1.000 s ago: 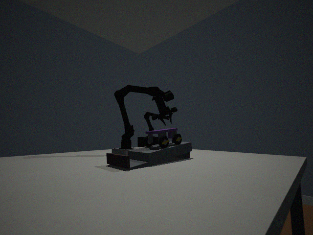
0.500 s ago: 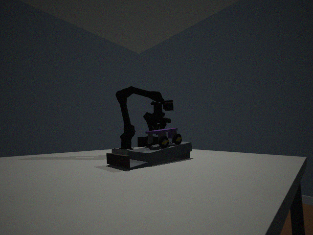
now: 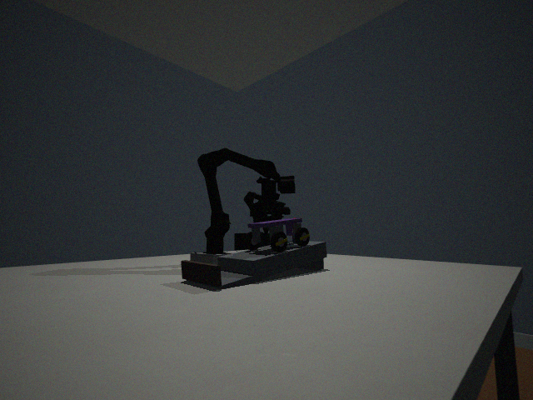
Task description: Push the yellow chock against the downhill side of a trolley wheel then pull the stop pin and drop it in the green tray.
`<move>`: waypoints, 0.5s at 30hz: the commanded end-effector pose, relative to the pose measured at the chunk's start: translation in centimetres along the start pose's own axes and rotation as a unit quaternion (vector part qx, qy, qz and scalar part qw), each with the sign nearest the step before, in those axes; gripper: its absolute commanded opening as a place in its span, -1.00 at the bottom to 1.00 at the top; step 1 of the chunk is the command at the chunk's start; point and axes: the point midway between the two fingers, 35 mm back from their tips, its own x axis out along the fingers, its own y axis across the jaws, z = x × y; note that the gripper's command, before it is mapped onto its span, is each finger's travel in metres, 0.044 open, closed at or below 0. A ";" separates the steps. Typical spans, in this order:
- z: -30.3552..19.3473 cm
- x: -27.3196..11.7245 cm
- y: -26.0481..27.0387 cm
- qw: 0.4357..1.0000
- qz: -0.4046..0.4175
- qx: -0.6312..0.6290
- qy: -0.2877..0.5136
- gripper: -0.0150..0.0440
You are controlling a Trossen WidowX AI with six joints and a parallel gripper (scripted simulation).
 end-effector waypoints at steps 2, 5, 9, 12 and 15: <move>0.1 1.8 0.0 1.000 -0.001 0.003 -0.006 0.15; 0.2 2.6 0.0 1.000 -0.001 0.003 -0.006 0.15; 0.3 2.9 0.0 1.000 -0.001 0.003 -0.006 0.15; 0.2 3.1 0.0 1.000 -0.001 0.003 -0.006 0.15; 0.2 3.6 0.0 1.000 -0.001 0.003 -0.006 0.15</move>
